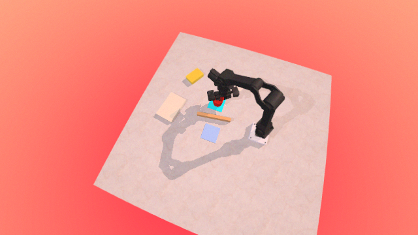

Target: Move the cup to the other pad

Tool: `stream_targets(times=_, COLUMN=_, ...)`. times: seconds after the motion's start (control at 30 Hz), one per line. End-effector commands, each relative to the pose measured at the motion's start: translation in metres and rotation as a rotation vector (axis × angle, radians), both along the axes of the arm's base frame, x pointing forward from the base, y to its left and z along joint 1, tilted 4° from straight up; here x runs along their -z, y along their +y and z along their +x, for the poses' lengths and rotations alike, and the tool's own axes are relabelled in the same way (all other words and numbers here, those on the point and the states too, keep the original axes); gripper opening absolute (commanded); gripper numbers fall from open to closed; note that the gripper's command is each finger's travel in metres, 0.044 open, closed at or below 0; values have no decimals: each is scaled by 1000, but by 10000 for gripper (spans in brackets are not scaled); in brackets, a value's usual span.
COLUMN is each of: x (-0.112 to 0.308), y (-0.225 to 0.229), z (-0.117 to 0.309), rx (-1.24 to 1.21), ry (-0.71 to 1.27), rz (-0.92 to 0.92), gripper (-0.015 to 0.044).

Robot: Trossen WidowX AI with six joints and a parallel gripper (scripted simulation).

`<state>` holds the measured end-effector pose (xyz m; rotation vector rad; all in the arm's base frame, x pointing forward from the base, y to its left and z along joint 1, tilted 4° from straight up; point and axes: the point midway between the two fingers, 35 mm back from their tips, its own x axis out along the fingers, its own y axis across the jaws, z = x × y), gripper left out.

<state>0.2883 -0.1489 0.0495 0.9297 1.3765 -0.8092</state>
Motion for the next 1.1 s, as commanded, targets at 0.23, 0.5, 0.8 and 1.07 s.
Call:
stream_targets(times=0.23, x=-17, y=-2, z=1, rx=-1, ry=-6, rz=-2, gripper=128)
stream_targets(times=0.5, x=-28, y=-3, z=0, rx=0, ry=-5, rz=0, gripper=128)
stream_targets(times=0.8, x=-41, y=-4, z=-2, rx=0, ry=-4, rz=2, gripper=128)
stream_targets(times=1.07, x=-49, y=-4, z=-5, rx=0, ry=-3, rz=3, gripper=128)
